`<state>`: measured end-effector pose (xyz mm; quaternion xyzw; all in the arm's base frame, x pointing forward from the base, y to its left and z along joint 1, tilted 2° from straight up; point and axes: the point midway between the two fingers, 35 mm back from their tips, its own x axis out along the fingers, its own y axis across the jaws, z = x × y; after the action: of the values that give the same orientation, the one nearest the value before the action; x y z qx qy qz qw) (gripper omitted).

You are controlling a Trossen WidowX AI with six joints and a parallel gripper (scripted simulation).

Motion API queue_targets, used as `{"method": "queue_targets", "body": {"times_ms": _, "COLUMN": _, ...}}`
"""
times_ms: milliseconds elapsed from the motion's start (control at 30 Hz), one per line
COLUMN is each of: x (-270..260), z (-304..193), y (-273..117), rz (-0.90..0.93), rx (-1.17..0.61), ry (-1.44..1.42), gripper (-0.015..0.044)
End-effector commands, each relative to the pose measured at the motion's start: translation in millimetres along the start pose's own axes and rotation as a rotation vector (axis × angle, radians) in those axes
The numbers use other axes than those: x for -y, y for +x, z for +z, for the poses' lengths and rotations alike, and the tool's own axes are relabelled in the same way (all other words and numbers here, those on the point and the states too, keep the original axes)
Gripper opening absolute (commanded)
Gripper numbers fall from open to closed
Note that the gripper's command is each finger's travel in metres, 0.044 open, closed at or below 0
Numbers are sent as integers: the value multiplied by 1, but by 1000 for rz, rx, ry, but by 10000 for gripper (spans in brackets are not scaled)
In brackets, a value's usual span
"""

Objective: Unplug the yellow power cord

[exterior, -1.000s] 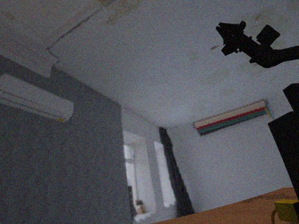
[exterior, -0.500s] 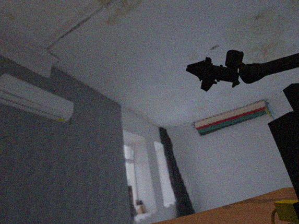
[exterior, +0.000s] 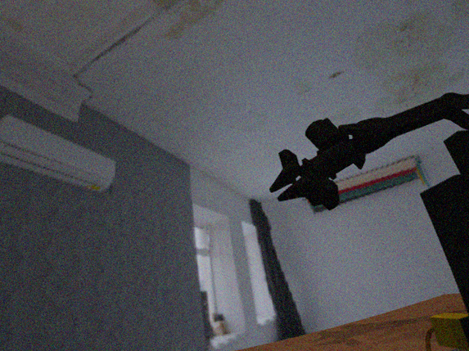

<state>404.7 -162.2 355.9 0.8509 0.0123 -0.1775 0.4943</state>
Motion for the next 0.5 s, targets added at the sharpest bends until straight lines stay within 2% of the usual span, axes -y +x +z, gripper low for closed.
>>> {"method": "queue_targets", "body": {"times_ms": 0, "x": 59, "z": 7, "y": 20, "rz": -203, "rx": 70, "ry": -61, "gripper": 160}}
{"method": "queue_targets", "body": {"times_ms": 233, "x": 173, "z": 13, "y": 23, "rz": -623, "rx": 166, "ry": -252, "gripper": 160}}
{"method": "queue_targets", "body": {"times_ms": 467, "x": 274, "z": 23, "y": -19, "rz": -1109, "rx": 212, "ry": -553, "gripper": 160}}
